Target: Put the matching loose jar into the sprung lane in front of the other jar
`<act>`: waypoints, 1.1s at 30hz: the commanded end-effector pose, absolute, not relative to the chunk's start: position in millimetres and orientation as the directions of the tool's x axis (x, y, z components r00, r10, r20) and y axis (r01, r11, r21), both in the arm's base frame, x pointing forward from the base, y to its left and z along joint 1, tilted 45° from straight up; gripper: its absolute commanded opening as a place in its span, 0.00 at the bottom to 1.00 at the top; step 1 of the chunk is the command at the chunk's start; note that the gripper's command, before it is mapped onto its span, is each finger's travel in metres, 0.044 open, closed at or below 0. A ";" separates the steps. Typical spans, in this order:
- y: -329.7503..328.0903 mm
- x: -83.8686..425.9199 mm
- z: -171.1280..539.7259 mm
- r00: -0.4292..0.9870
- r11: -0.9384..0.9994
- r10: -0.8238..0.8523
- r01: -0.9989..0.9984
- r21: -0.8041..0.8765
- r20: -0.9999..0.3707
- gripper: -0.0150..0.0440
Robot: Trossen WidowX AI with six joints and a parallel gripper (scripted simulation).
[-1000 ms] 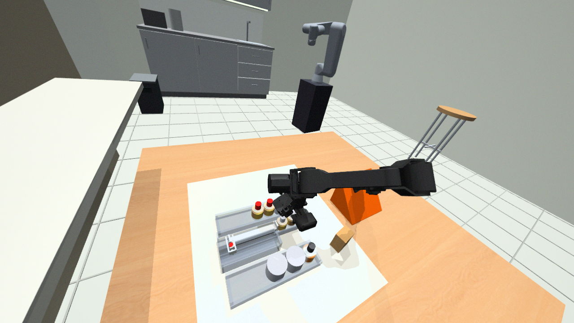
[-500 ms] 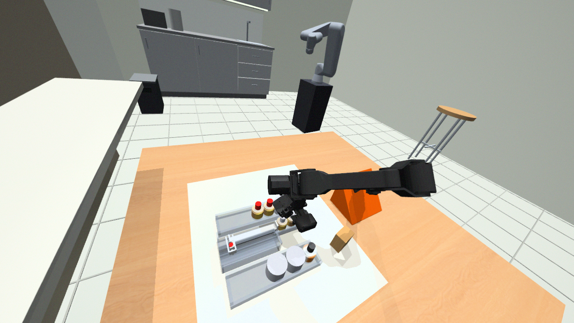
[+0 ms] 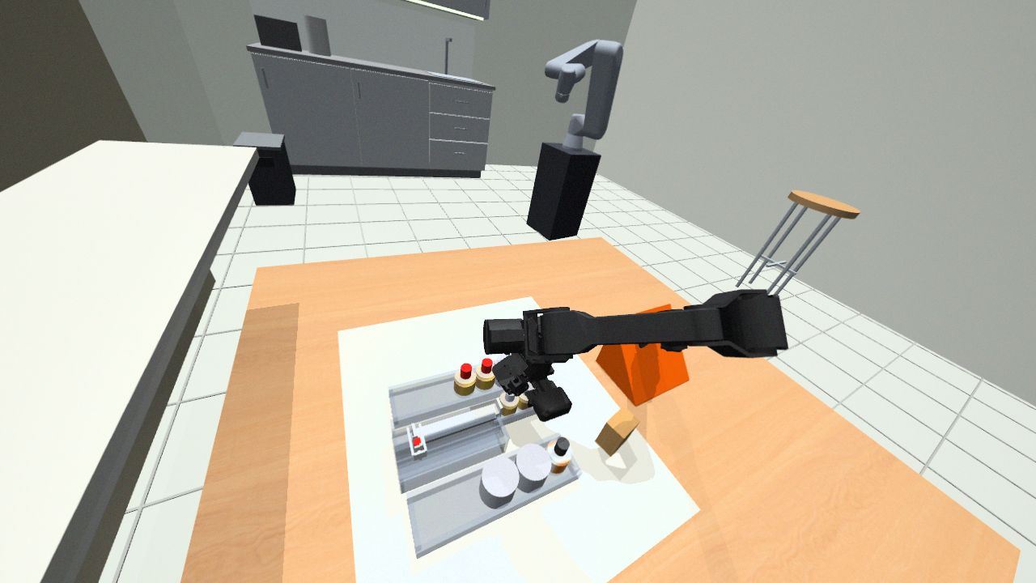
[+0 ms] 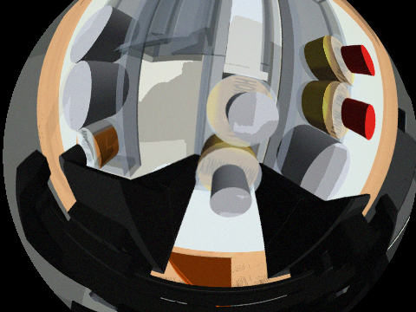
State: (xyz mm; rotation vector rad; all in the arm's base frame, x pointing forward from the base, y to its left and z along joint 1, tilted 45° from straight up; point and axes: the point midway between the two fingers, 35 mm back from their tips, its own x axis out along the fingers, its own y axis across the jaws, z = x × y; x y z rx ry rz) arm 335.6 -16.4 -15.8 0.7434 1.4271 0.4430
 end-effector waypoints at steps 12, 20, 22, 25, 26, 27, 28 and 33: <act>-14.0 337.5 -17.2 0.131 0.700 0.687 0.147 0.699 -0.715 0.25; -13.7 336.2 -17.2 0.131 0.700 0.687 0.147 0.699 -0.715 0.25; -13.7 335.9 -17.2 0.131 0.700 0.687 0.147 0.699 -0.715 0.25; -13.6 335.4 -17.2 0.131 0.700 0.687 0.147 0.699 -0.715 0.25; -13.5 335.2 -17.2 0.131 0.700 0.687 0.147 0.699 -0.715 0.25; -13.5 335.0 -17.2 0.131 0.700 0.687 0.147 0.699 -0.715 0.25; -13.5 334.9 -17.2 0.131 0.700 0.687 0.147 0.699 -0.715 0.25; -13.3 334.1 -17.2 0.131 0.700 0.687 0.147 0.699 -0.715 0.25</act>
